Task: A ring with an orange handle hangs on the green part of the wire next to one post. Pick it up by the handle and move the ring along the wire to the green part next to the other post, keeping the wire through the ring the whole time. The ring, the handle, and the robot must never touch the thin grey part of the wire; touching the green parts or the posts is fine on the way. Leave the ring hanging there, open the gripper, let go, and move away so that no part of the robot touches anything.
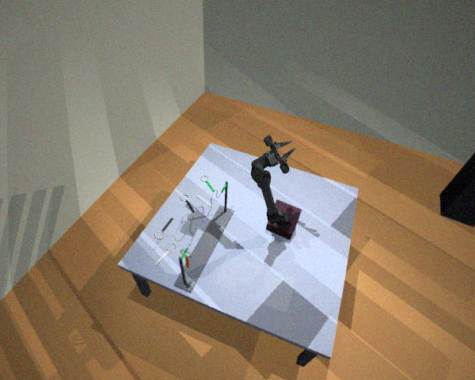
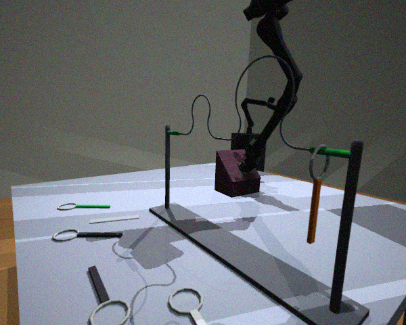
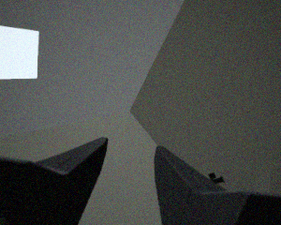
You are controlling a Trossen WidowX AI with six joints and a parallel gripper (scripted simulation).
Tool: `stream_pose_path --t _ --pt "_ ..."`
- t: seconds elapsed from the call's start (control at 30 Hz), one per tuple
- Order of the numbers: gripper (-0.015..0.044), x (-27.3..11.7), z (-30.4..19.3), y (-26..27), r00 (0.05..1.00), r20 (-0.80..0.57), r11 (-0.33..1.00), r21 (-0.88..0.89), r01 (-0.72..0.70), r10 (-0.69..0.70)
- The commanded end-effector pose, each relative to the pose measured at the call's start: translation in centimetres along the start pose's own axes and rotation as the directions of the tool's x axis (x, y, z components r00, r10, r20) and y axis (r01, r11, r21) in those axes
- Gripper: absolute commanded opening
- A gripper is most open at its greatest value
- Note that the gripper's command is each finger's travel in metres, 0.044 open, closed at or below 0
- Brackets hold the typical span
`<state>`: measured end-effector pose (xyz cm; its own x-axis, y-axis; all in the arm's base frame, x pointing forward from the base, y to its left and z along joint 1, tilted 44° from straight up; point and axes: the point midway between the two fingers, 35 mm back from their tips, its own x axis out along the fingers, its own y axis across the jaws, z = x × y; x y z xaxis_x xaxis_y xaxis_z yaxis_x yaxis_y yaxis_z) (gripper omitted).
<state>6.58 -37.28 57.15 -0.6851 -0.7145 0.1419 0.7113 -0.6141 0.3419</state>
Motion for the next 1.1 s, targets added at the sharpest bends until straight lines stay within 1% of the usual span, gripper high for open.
stream_pose_path --t 0.0,0.23,0.5,0.77,1.07 --pt "0.016 -2.8 0.0 1.7 0.994 -0.02 0.994 0.037 -0.103 0.104" --pt "0.016 -8.4 0.2 4.4 0.954 -0.054 0.951 0.111 -0.288 0.296" --pt "0.016 -15.2 1.0 6.3 0.862 -0.079 0.854 0.207 -0.477 0.5" --pt "0.016 -22.1 2.3 6.9 0.729 -0.087 0.714 0.31 -0.628 0.679" --pt "0.016 -29.7 4.3 5.9 0.535 -0.071 0.51 0.431 -0.744 0.842"
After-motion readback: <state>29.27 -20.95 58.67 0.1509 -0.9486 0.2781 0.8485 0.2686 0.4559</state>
